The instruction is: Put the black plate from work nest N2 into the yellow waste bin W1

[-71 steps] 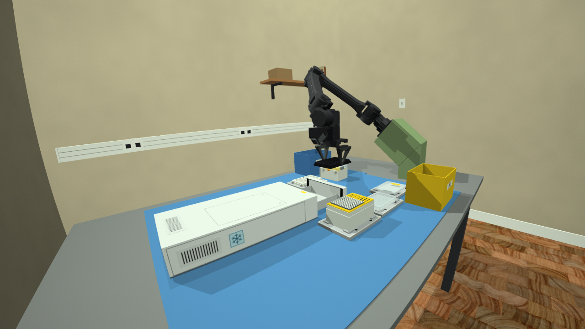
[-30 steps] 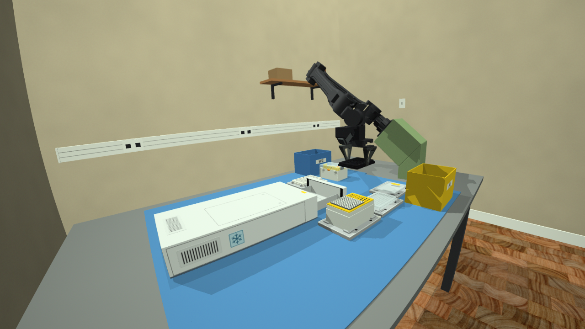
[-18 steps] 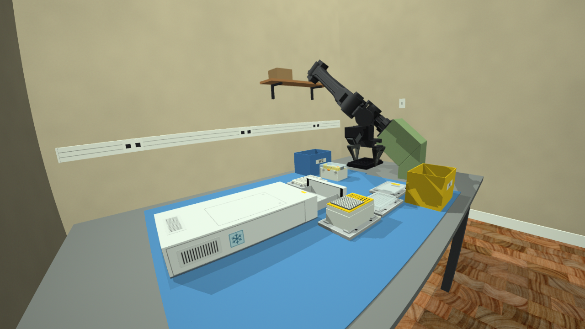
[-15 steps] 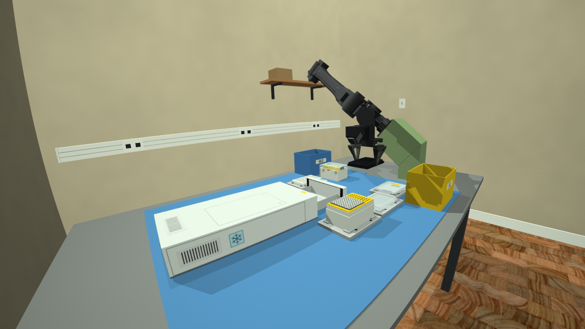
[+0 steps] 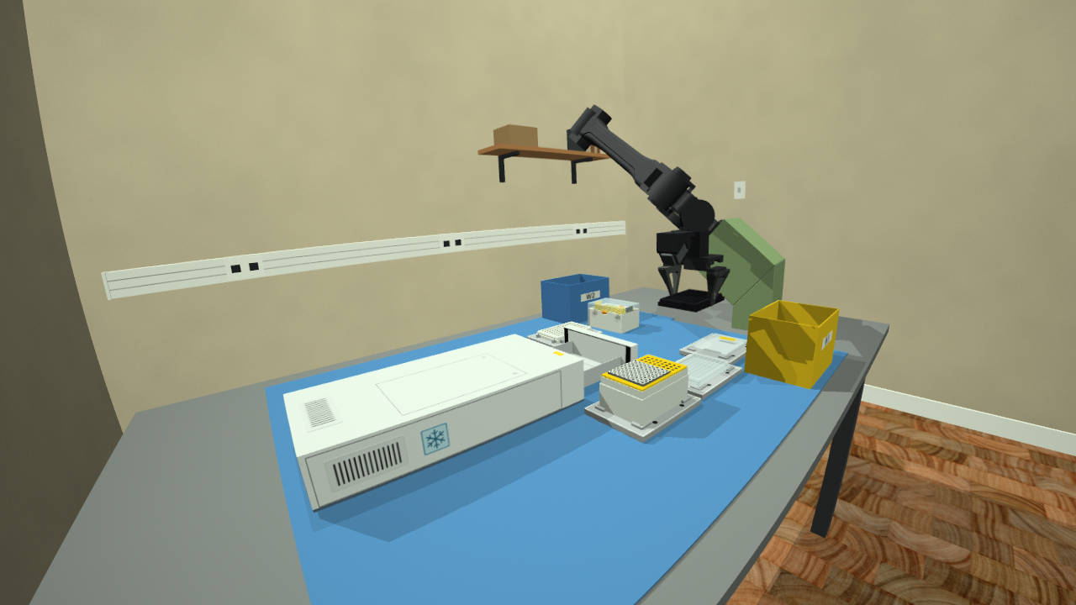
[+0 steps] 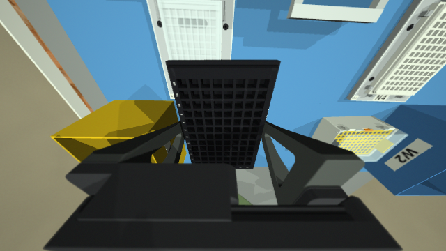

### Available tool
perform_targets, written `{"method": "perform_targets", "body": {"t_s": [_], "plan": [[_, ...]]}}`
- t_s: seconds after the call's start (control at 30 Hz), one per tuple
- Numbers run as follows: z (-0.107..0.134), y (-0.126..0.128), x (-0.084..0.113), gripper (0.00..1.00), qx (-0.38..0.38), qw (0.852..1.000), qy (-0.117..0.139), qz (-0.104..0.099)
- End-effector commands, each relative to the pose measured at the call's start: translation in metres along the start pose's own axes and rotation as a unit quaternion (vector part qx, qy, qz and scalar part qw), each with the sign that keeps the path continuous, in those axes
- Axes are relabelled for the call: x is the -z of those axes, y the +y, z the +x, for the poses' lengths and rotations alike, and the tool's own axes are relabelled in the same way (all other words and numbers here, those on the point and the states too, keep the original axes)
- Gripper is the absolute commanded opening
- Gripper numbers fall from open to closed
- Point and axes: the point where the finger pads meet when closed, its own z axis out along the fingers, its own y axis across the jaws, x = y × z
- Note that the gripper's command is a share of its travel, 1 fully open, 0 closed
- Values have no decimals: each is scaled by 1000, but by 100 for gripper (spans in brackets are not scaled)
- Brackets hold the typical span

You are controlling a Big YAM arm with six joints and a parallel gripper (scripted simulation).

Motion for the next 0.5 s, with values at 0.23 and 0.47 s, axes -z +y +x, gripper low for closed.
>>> {"method": "perform_targets", "body": {"t_s": [0.23,0.47], "plan": [[10,30,9,0,-6,1000,-14,-5],[15,44,11,0,-10,1000,-17,-7]]}}
